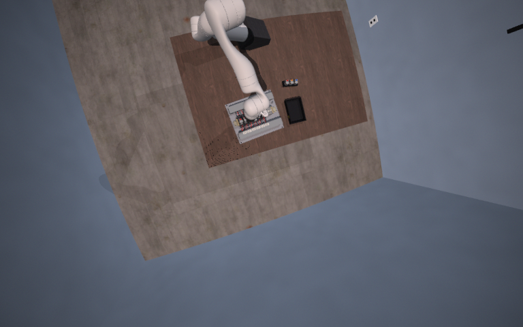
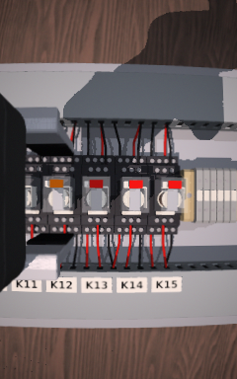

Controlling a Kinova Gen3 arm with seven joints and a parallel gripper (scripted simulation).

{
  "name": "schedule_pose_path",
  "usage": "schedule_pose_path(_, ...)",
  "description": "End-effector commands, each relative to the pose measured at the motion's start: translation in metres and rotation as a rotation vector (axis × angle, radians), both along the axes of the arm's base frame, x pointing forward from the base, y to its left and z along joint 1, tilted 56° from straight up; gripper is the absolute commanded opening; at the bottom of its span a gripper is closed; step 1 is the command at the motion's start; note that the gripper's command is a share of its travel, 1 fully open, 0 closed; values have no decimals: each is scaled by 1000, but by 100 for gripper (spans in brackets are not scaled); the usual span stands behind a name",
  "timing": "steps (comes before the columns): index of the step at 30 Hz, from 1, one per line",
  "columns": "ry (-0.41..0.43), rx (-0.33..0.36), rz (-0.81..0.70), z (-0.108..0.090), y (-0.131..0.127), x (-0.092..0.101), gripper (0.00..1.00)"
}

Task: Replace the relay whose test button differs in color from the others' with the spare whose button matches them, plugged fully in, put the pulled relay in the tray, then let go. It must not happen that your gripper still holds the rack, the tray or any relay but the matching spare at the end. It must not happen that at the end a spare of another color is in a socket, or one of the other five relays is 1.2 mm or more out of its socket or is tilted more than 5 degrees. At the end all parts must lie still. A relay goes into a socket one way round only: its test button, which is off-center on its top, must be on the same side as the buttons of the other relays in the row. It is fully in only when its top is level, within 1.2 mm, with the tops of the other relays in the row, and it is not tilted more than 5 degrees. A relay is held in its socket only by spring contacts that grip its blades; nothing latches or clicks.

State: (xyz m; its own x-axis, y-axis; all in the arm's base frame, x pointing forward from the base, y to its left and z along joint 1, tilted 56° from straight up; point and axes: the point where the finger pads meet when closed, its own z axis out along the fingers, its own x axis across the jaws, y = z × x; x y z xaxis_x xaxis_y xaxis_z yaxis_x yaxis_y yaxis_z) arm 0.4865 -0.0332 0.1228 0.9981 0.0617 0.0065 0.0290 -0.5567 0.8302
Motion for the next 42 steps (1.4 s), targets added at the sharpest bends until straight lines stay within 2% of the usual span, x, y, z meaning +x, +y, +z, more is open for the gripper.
schedule_pose_path(1,-6,3,-5,0,1,0,100)
schedule_pose_path(42,-10,4,-9,10,7,-1,100)
